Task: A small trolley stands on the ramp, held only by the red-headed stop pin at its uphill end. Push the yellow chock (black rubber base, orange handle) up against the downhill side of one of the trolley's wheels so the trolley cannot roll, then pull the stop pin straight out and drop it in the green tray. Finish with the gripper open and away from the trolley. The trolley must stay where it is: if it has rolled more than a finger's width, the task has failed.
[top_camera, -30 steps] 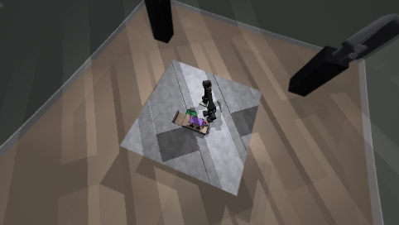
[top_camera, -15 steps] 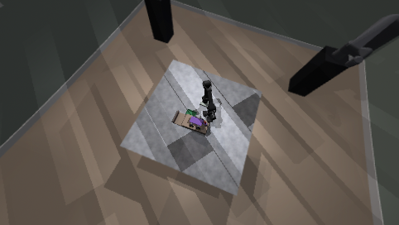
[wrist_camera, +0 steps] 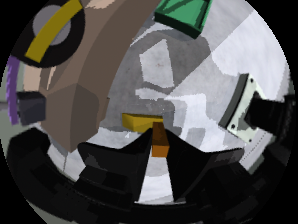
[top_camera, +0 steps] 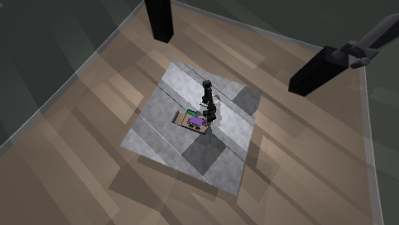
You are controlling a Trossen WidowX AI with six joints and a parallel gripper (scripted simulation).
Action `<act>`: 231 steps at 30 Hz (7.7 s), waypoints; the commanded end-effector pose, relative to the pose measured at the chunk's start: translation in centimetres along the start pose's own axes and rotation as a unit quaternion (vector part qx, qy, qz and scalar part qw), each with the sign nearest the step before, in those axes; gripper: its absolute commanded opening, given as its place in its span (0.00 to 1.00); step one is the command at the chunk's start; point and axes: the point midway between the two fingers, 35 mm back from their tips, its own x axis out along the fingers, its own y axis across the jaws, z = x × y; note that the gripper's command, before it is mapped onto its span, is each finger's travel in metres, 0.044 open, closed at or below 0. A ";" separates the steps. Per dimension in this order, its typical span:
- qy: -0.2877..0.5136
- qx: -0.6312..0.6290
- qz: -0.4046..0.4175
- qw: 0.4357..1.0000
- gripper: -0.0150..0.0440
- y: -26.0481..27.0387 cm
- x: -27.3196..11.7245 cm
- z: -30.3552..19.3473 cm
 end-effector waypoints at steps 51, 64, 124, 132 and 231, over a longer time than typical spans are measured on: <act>0.001 0.000 0.005 1.000 0.25 0.0 -14.3 0.0; 0.000 -0.123 0.005 0.992 0.25 0.0 -14.3 0.0; -0.003 -0.569 0.002 0.822 0.25 -0.2 -13.9 6.5; -0.004 -0.569 0.001 0.822 0.25 -0.3 -13.8 8.7; 0.021 -0.570 0.041 0.821 0.25 0.3 -8.3 26.7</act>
